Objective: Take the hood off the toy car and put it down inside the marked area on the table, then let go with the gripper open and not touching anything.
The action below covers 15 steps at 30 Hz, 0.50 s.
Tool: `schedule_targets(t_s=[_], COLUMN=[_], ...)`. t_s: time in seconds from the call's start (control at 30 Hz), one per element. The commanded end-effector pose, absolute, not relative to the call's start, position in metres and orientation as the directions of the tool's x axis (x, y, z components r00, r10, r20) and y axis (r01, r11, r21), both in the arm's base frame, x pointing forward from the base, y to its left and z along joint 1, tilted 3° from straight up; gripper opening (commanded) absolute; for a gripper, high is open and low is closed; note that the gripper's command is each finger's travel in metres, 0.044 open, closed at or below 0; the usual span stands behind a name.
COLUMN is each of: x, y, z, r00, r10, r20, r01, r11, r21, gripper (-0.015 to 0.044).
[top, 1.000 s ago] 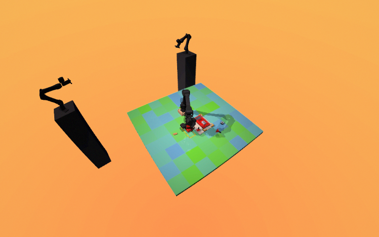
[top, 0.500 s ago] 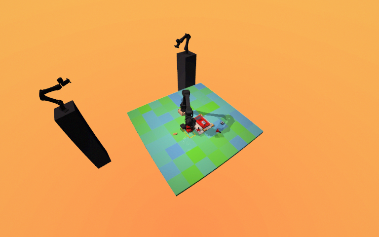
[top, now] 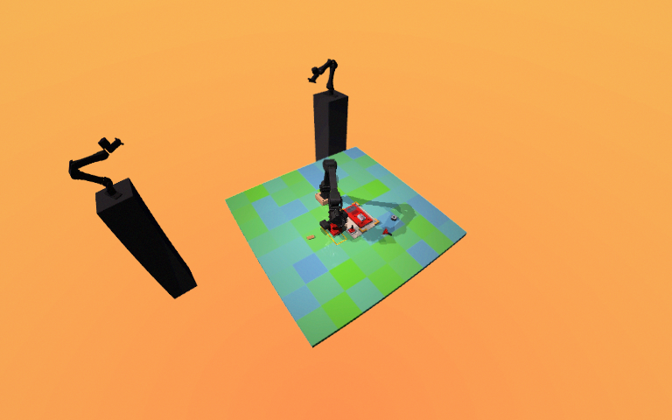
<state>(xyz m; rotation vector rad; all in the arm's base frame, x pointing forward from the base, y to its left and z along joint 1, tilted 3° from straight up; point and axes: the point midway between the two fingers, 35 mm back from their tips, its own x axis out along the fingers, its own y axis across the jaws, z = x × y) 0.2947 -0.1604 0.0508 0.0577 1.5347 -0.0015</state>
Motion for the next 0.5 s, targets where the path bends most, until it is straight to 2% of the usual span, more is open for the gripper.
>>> schedule_targets(t_s=[0.0,0.47], x=[0.2942,0.2937], y=[-0.1600,-0.1592], z=[0.0474,0.0392], r00=[0.035,0.035], r10=[0.036,0.036], r20=[-0.999,-0.999], r01=[0.039,0.039], r11=[0.999,0.999], r21=[0.037,0.037], gripper=[0.0000,0.0000])
